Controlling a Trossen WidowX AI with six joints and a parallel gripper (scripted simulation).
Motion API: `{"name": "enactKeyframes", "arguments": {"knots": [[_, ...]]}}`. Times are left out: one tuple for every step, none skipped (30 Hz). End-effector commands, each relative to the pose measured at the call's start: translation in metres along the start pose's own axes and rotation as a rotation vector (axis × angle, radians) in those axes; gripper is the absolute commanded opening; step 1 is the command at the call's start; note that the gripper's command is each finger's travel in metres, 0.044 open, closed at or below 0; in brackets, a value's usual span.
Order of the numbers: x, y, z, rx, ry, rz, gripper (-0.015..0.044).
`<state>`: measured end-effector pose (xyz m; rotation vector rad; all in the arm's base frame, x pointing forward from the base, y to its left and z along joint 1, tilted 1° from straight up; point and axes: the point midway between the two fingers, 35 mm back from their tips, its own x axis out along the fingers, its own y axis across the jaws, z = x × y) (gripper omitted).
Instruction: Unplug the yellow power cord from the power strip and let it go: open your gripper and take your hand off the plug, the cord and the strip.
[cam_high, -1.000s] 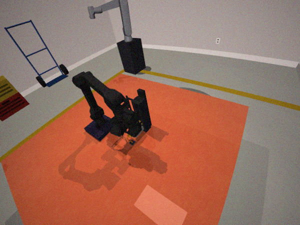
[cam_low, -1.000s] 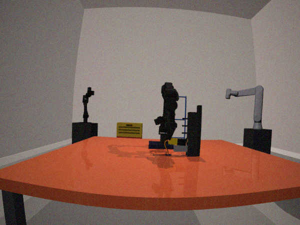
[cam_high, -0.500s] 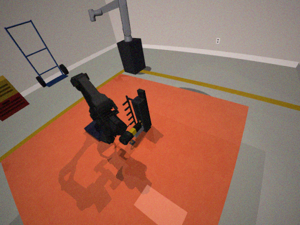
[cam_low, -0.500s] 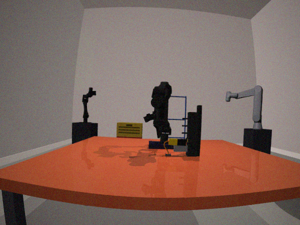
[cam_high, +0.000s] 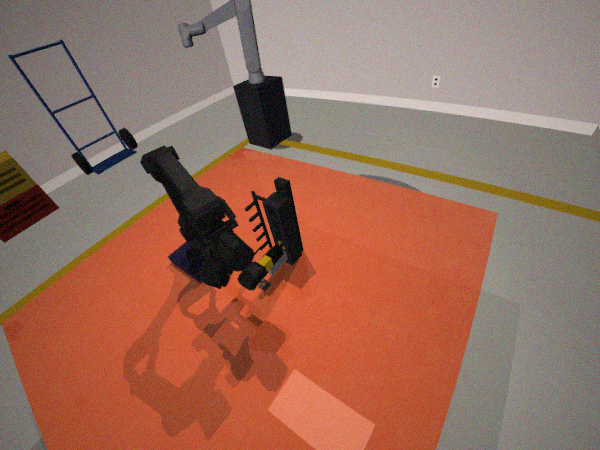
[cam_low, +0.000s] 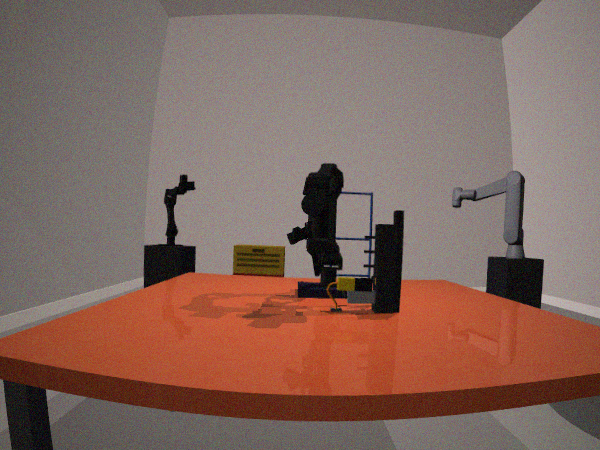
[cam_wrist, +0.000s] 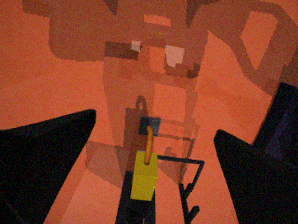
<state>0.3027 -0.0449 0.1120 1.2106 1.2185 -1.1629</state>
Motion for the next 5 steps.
{"name": "enactKeyframes", "arguments": {"knots": [[-0.0001, 0.0001, 0.0005, -0.005, -0.003, -0.001, 0.0440], [-0.0001, 0.0001, 0.0005, -0.005, -0.003, -0.001, 0.0440], [-0.0001, 0.0001, 0.0005, -0.005, -0.003, -0.001, 0.0440], [-0.0001, 0.0001, 0.0005, -0.005, -0.003, -0.001, 0.0440], [-0.0001, 0.0001, 0.0005, -0.005, -0.003, -0.001, 0.0440]]}}
